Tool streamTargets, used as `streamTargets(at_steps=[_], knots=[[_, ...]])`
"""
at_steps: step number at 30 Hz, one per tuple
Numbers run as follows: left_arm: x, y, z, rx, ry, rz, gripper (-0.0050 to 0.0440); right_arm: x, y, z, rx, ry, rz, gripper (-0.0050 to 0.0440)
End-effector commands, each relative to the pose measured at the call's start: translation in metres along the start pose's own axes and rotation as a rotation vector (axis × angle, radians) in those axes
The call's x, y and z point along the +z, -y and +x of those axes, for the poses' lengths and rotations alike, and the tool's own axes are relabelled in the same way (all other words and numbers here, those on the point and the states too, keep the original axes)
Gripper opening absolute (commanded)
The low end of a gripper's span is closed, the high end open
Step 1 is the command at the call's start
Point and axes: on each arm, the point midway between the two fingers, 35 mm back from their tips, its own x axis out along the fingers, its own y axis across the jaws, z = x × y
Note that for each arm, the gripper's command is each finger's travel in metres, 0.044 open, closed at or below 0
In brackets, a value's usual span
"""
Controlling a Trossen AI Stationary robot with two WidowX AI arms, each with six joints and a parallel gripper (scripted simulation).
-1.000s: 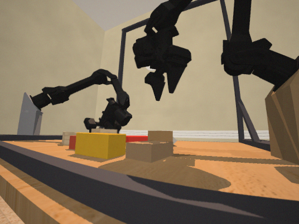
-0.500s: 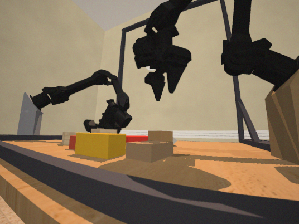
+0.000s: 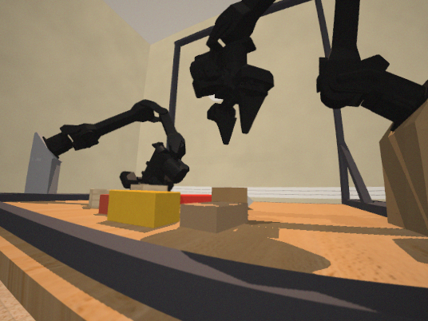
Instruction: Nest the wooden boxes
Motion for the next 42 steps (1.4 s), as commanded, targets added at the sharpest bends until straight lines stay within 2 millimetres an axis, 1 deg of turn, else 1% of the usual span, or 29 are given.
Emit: streamTargets(at_steps=[1,2,6,8,11,15,19,23,30,33,36,40,42], knots=[[0.001,0.001,-0.004,-0.013,0.008,0.000,0.0400,0.000,-0.004,-0.003,0.004,0.012,-0.012,0.0269],[0.001,0.001,-0.004,-0.013,0.008,0.000,0.0400,0.000,-0.004,-0.003,0.004,0.012,-0.012,0.0269],[0.001,0.001,-0.004,-0.013,0.008,0.000,0.0400,0.000,-0.004,-0.003,0.004,0.012,-0.012,0.0173],[0.001,0.001,-0.004,-0.013,0.008,0.000,0.0400,0.000,-0.004,-0.003,0.004,0.012,-0.012,0.0173],[0.001,0.001,-0.004,-0.013,0.008,0.000,0.0400,-0.005,-0.004,-0.005,-0.002,0.044,-0.016,0.0101],[0.001,0.001,-0.004,-0.013,0.008,0.000,0.0400,-0.011,-0.004,-0.007,0.001,0.134,-0.016,0.0005],[0.001,0.001,-0.004,-0.013,0.008,0.000,0.0400,-0.013,-0.004,-0.007,0.001,0.162,-0.015,-0.0001],[0.001,0.001,-0.004,-0.013,0.008,0.000,0.0400,-0.017,-0.004,-0.006,0.003,0.260,-0.014,-0.0003],[0.001,0.001,-0.004,-0.013,0.008,0.000,0.0400,-0.020,-0.004,-0.005,0.002,0.312,-0.014,-0.0005],[0.001,0.001,-0.004,-0.013,0.008,0.000,0.0400,-0.023,-0.004,-0.004,0.005,0.391,-0.013,-0.0027],[0.001,0.001,-0.004,-0.013,0.008,0.000,0.0400,-0.024,-0.004,-0.003,0.007,0.412,-0.012,-0.0050],[0.001,0.001,-0.004,-0.013,0.008,0.000,0.0400,-0.028,-0.004,-0.001,0.007,0.516,-0.011,-0.0050],[0.001,0.001,-0.004,-0.013,0.008,0.000,0.0400,-0.028,-0.004,-0.001,0.007,0.516,-0.011,-0.0050]])
